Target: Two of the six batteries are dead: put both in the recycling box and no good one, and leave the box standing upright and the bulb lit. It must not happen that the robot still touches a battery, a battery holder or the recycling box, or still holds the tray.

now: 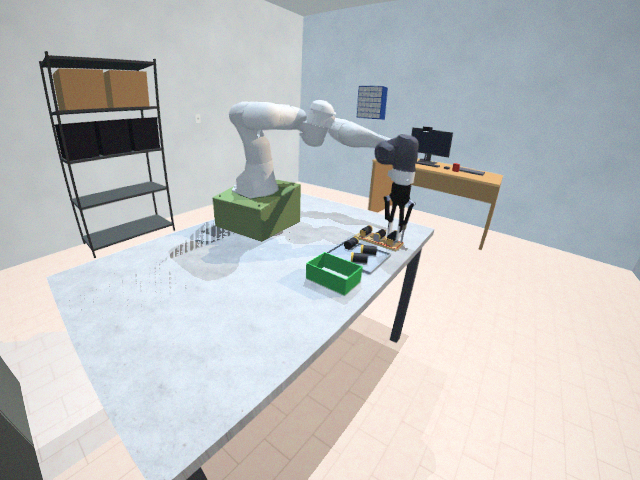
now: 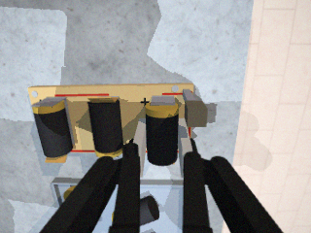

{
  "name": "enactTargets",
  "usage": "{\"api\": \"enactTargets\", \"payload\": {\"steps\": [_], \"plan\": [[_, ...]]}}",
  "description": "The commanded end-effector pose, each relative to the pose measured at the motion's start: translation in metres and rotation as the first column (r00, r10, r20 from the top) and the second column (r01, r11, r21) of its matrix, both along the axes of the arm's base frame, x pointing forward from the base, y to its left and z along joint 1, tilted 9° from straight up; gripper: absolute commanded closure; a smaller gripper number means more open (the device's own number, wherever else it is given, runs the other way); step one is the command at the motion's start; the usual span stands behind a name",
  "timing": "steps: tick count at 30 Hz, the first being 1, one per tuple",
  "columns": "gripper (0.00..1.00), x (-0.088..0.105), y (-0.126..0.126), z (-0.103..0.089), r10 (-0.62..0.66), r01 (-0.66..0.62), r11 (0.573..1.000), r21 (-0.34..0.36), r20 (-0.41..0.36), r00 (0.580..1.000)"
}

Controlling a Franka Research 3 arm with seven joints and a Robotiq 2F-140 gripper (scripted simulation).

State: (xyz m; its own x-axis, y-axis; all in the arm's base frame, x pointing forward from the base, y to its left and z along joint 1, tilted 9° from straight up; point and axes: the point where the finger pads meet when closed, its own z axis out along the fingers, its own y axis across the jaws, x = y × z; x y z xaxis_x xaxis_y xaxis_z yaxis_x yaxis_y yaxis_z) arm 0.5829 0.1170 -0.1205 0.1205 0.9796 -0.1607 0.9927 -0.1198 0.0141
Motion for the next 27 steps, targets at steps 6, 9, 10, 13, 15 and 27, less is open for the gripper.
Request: {"api": "enactTargets", "payload": {"steps": [6, 9, 10, 13, 15, 27], "plan": [[0.84, 0.0014, -0.0043, -0.0123, 0.001, -0.001, 1.000, -0.002, 0.004, 1.000], [0.84, 0.0014, -0.0044, -0.0129, 0.001, -0.001, 1.000, -0.002, 0.004, 1.000], [0.84, 0.0014, -0.0045, -0.0133, 0.001, -0.001, 1.000, -0.002, 0.004, 1.000], [0.84, 0.0014, -0.0046, -0.0138, 0.001, -0.001, 1.000, -0.002, 0.004, 1.000], [0.84, 0.0014, -0.0046, -0.0138, 0.001, -0.001, 1.000, -0.002, 0.004, 1.000], [0.71, 0.0014, -0.0046, -0.0138, 0.001, -0.001, 1.000, -0.002, 0.004, 1.000]]}}
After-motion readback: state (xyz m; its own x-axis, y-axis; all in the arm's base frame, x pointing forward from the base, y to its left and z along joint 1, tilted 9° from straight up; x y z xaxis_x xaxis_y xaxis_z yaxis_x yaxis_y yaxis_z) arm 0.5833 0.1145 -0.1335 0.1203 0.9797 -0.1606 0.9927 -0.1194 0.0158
